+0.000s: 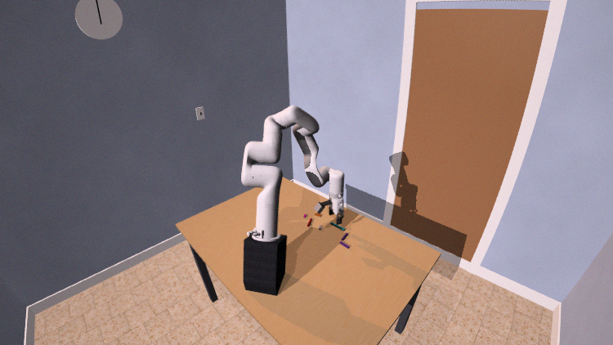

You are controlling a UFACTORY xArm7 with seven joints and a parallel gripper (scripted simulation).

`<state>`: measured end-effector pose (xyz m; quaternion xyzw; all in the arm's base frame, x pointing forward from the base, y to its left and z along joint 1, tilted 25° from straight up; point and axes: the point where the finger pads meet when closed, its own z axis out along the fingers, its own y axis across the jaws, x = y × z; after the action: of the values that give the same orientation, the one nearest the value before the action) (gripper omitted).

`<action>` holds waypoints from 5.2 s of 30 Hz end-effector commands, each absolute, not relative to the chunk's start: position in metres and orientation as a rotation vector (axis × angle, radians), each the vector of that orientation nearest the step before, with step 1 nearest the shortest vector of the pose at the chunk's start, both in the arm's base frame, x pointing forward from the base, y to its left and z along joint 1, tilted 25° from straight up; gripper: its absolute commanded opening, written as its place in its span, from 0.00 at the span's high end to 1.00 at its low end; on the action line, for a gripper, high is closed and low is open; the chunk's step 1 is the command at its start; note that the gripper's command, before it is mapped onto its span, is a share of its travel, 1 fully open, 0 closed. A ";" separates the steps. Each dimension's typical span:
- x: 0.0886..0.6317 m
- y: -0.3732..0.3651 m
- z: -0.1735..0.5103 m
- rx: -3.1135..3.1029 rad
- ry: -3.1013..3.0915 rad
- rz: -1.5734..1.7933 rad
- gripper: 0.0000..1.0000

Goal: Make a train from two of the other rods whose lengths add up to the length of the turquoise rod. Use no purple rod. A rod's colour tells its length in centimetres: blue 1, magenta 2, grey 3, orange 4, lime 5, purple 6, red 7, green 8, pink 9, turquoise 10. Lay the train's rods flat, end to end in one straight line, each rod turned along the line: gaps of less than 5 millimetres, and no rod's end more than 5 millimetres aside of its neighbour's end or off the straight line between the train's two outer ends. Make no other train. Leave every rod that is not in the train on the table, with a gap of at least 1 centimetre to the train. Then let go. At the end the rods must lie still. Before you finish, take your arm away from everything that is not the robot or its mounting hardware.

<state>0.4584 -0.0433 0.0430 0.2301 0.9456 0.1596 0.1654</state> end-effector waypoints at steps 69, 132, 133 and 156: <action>0.411 0.021 0.045 2.887 1.194 0.703 0.00; 0.408 0.025 0.042 2.977 1.034 0.698 0.76; 0.409 0.026 0.041 2.977 1.034 0.698 0.76; 0.419 0.032 0.018 2.978 1.034 0.697 0.76</action>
<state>0.4149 0.0304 0.0243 0.9218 0.3206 0.2133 -0.0438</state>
